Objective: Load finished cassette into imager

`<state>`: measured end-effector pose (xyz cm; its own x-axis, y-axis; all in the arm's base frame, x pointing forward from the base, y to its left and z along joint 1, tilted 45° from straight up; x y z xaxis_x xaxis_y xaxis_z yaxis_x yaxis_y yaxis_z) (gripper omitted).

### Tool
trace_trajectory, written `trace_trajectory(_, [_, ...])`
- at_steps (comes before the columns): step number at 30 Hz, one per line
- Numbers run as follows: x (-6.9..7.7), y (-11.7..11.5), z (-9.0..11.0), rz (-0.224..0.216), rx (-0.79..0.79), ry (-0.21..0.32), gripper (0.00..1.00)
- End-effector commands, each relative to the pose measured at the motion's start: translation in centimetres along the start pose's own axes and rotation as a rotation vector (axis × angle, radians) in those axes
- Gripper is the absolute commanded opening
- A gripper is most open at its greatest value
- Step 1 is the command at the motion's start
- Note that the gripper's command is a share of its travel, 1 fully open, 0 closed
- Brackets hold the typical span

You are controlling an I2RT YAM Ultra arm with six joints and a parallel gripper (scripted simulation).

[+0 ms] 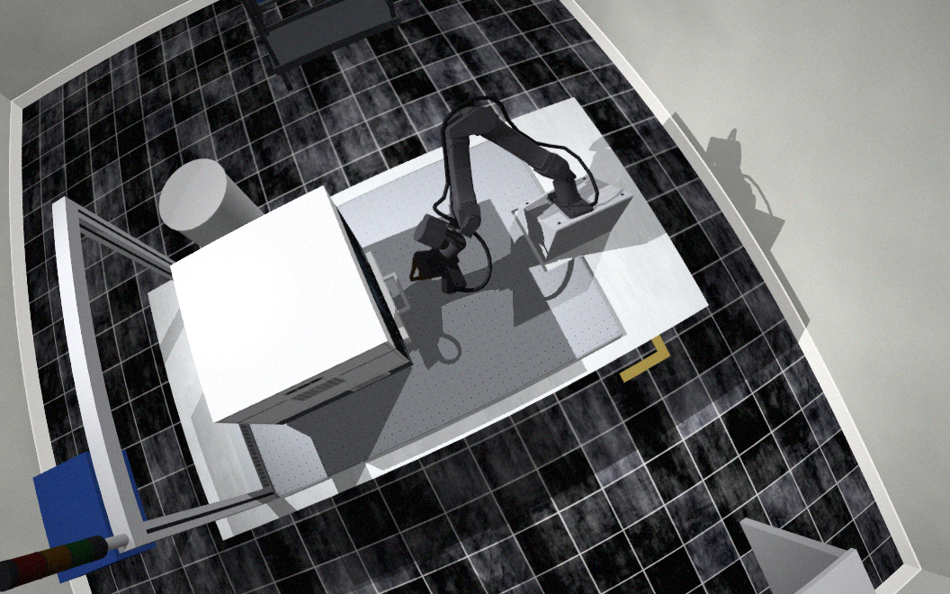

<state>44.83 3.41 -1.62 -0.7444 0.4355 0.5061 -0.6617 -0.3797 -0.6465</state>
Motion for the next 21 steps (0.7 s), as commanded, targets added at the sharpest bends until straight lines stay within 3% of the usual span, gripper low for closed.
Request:
trace_trajectory(1, [2.7,-0.5,-0.6,-0.003,-0.092,0.025,0.35])
trace_trajectory(3, [3.6,-0.2,-0.6,-0.021,-0.150,0.053,0.35])
trace_trajectory(4, [3.9,-1.8,-0.6,0.001,-0.209,0.069,0.35])
trace_trajectory(10, [6.6,-0.9,-0.6,-0.053,-0.384,0.148,0.35])
trace_trajectory(12, [6.6,-0.9,-0.6,-0.053,-0.384,0.148,0.35])
trace_trajectory(21, [10.7,0.4,-0.6,-0.134,-0.646,0.266,0.35])
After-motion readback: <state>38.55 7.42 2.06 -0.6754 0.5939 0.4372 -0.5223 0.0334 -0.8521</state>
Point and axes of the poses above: the point where the finger pads meet when closed, its own x axis back along the fingers, its own y axis across the jaws, z = x × y, the point moved 4 cm from there along x, back along the fingers, and after that the axes turned 14 degrees about -x, right-handed, at the moved point
